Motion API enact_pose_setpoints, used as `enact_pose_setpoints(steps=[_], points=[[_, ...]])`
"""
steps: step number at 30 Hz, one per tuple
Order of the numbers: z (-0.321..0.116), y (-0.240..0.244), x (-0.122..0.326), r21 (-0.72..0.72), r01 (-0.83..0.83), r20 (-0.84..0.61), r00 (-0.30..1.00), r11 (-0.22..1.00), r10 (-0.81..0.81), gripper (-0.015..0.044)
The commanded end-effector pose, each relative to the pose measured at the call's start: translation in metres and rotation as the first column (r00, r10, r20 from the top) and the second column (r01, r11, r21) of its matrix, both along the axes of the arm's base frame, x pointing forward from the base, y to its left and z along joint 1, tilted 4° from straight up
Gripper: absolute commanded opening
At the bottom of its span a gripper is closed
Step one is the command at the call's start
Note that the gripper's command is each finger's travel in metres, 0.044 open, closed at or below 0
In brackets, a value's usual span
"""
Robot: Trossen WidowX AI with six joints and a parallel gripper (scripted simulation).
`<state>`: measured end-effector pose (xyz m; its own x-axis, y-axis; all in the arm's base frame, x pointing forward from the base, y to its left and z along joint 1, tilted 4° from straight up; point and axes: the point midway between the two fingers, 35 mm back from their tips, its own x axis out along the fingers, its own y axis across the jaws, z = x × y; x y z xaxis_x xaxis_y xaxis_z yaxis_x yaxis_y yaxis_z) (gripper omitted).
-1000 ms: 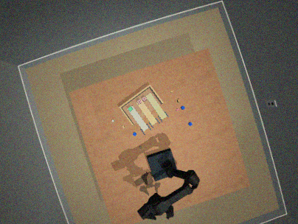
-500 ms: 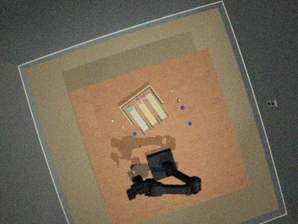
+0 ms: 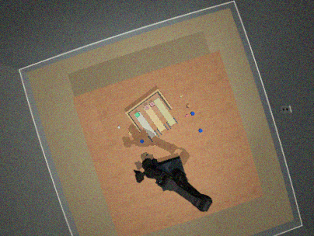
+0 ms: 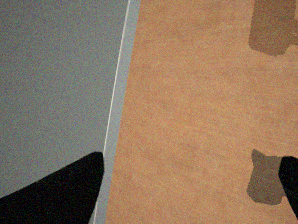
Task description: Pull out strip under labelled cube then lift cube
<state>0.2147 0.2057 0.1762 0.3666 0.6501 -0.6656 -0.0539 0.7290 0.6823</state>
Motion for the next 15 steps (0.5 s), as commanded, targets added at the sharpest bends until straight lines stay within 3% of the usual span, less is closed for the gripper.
enact_pose_setpoints(steps=[1,8,12,15], points=[[-0.012,-0.061,0.050,-0.183,0.134,0.258,0.962,0.974,-0.084,0.0400],[-0.019,-0.154,0.089,-0.446,0.342,0.492,0.866,0.827,-0.093,0.0400],[-0.020,-0.206,0.095,-0.577,0.438,0.553,0.831,0.690,-0.065,0.0400],[-0.020,-0.211,0.095,-0.590,0.447,0.557,0.828,0.672,-0.062,0.0400]])
